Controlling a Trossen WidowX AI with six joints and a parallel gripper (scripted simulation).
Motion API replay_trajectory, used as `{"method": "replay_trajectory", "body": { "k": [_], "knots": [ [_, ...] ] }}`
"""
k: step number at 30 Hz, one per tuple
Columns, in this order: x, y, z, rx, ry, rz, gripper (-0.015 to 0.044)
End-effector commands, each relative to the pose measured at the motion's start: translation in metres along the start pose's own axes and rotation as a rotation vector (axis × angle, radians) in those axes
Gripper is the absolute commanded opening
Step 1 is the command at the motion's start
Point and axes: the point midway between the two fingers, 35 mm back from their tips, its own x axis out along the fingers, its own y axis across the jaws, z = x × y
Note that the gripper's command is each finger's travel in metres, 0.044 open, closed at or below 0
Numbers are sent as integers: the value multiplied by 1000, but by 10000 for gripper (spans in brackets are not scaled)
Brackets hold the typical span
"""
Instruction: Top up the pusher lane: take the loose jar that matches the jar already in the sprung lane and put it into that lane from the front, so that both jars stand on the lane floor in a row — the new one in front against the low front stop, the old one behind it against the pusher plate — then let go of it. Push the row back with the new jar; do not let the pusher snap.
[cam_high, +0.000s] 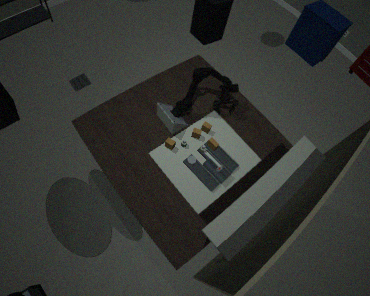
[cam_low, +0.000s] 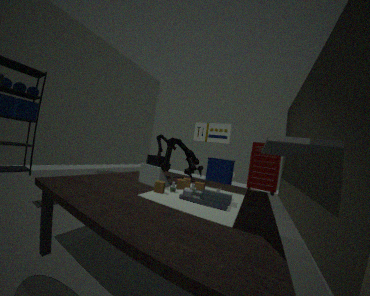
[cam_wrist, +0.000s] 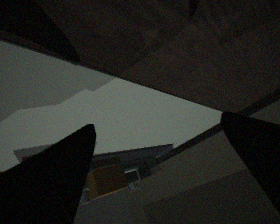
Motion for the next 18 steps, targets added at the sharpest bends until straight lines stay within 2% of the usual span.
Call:
{"method": "replay_trajectory", "body": {
  "k": [1,9,18],
  "knots": [
    [36,0,-39,119,97,93,440],
    [89,19,-133,389,250,278,440],
    [117,88,-239,766,348,525,440]
  ]
}}
